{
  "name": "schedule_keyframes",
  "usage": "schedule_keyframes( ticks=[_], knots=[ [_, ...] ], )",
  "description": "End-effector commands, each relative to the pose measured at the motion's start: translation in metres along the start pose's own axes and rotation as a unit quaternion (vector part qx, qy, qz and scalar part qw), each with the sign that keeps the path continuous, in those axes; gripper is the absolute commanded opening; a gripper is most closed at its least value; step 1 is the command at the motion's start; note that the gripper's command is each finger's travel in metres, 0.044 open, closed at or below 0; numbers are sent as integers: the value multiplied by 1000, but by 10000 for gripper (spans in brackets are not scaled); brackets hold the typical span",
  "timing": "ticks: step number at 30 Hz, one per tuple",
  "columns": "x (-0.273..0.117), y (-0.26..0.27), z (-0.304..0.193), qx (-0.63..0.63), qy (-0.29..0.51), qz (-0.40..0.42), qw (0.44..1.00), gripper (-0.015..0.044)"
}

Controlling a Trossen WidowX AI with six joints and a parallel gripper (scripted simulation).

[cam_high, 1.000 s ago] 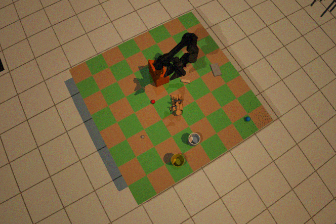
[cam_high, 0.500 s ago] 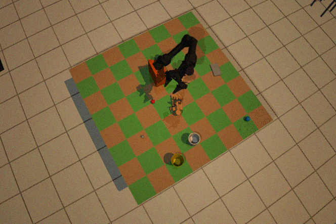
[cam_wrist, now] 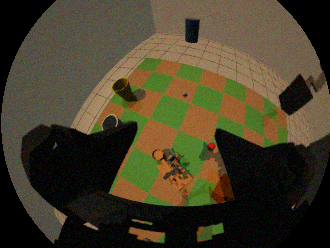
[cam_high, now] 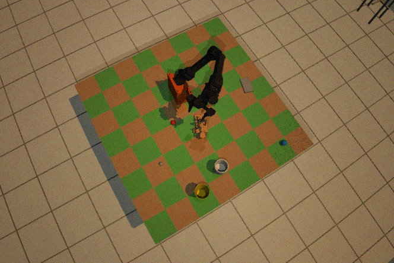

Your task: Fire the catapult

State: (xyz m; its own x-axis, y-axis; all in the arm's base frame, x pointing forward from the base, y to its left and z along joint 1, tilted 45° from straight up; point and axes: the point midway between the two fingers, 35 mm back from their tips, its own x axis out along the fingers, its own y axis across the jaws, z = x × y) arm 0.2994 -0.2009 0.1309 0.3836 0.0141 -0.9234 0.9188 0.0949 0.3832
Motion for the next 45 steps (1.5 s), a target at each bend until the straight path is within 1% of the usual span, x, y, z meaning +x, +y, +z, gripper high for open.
schedule_keyframes(
  ticks=[1, 8, 14, 30, 32, 36, 40, 45],
  knots=[
    [15, 0, -21, -49, 43, 1, 998, 440],
    [37, -1, -63, -137, 121, 12, 983, 440],
    [51, -5, -100, -208, 188, 29, 959, 440],
    [73, -30, -195, -361, 349, 102, 859, 440],
    [76, -34, -199, -370, 360, 109, 850, 440],
    [79, -35, -201, -371, 361, 110, 848, 440],
    [108, -38, -230, -371, 362, 111, 848, 440],
    [111, -38, -233, -371, 362, 111, 848, 440]
  ],
)
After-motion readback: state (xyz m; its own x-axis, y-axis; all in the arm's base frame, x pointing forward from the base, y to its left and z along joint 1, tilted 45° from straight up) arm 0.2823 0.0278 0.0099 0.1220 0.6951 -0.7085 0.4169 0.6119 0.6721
